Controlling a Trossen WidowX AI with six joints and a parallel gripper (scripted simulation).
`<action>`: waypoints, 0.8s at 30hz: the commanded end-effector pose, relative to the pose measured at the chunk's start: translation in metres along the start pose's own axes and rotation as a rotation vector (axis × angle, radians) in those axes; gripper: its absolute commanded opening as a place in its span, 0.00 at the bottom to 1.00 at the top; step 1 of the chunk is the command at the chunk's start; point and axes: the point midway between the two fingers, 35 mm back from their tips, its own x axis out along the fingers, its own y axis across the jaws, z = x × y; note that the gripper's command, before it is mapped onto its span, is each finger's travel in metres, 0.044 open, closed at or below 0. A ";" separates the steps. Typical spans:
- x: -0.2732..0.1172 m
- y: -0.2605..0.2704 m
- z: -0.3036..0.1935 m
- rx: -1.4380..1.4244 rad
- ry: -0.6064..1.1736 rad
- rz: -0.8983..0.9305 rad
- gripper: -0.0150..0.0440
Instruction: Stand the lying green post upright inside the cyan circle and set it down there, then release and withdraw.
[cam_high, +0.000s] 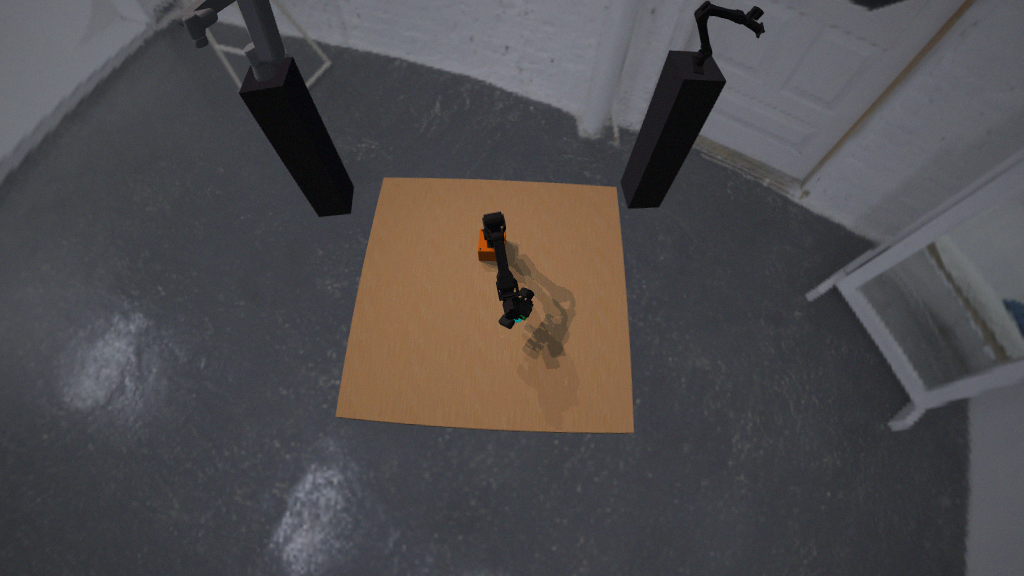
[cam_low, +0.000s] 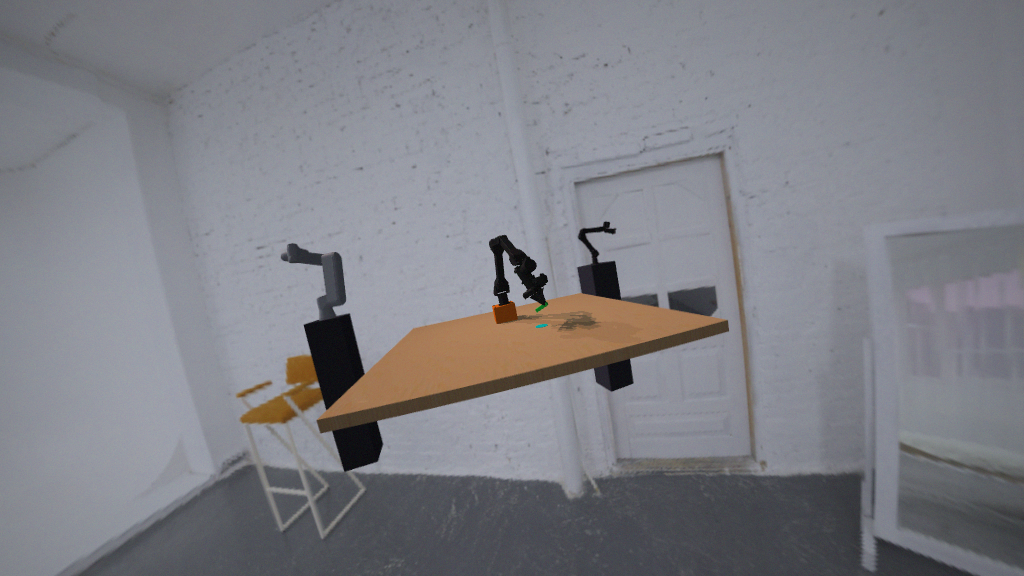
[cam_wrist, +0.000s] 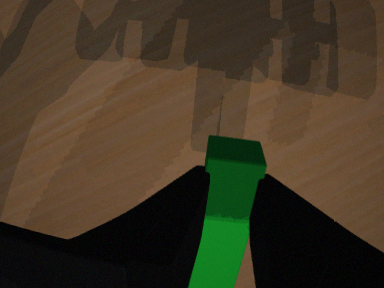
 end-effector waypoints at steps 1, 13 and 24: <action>0.001 -0.001 0.000 0.013 -0.028 0.004 0.29; 0.006 -0.006 0.001 0.033 -0.115 0.009 0.29; 0.008 -0.010 0.001 0.048 -0.194 0.014 0.29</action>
